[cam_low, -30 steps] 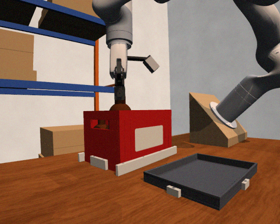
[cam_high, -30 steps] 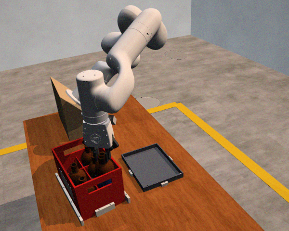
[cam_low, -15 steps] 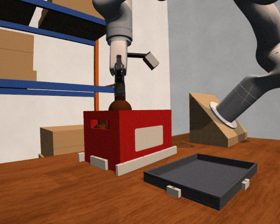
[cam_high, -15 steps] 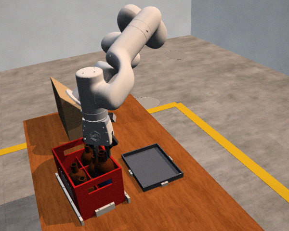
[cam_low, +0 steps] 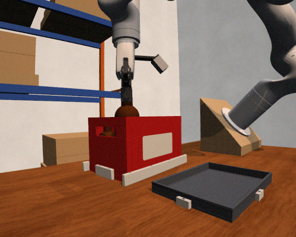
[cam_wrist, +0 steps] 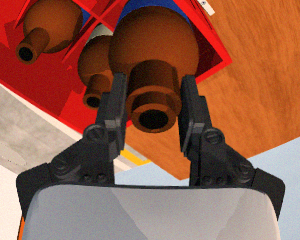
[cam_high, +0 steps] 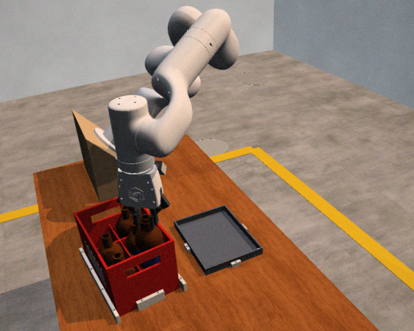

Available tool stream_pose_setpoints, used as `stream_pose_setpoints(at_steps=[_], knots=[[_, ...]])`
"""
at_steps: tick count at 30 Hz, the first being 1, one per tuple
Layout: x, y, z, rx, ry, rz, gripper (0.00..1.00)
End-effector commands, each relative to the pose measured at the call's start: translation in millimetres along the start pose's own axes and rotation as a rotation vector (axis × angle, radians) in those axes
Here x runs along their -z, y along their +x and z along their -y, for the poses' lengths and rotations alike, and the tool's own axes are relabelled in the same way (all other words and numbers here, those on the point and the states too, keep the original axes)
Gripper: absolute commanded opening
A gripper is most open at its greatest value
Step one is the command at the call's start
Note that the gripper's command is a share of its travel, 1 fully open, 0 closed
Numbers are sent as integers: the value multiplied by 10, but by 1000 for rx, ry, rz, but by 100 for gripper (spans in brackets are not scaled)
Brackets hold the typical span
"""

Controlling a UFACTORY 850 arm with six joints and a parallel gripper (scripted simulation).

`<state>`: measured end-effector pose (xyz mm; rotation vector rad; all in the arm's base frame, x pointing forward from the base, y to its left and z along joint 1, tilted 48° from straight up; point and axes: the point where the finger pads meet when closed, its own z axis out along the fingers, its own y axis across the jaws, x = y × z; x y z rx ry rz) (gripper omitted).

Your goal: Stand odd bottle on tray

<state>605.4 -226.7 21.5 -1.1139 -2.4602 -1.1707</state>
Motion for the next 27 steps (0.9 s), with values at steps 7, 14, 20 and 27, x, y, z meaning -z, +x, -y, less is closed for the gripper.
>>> stream_pose_setpoints(at_steps=[7,14,20,27], knots=[[14,-5,-4,1,-1,2,0],[31,-5,-4,1,-1,2,0],[54,-5,-4,1,-1,2,0],[117,-5,-4,1,-1,2,0]])
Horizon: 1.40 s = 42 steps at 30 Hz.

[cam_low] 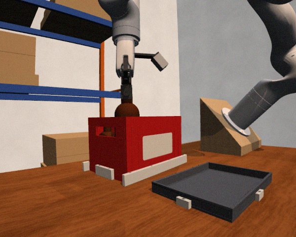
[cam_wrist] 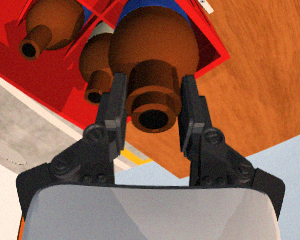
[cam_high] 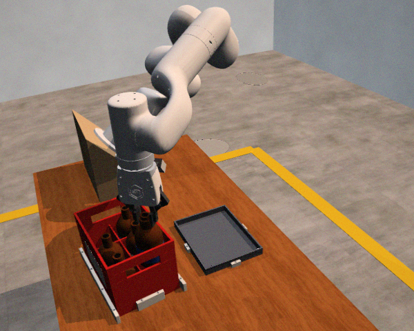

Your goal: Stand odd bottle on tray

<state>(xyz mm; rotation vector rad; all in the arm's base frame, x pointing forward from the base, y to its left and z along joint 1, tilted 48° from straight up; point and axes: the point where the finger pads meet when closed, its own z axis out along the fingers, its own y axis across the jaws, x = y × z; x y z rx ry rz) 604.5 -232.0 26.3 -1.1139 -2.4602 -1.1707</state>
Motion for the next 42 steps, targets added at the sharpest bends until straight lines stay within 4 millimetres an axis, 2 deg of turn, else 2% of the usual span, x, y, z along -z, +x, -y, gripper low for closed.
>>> stream_pose_setpoints(at_steps=[1,22,42], knots=[[56,-5,-4,1,-1,2,0],[272,-5,-4,1,-1,2,0],[341,-4,-4,1,-1,2,0]])
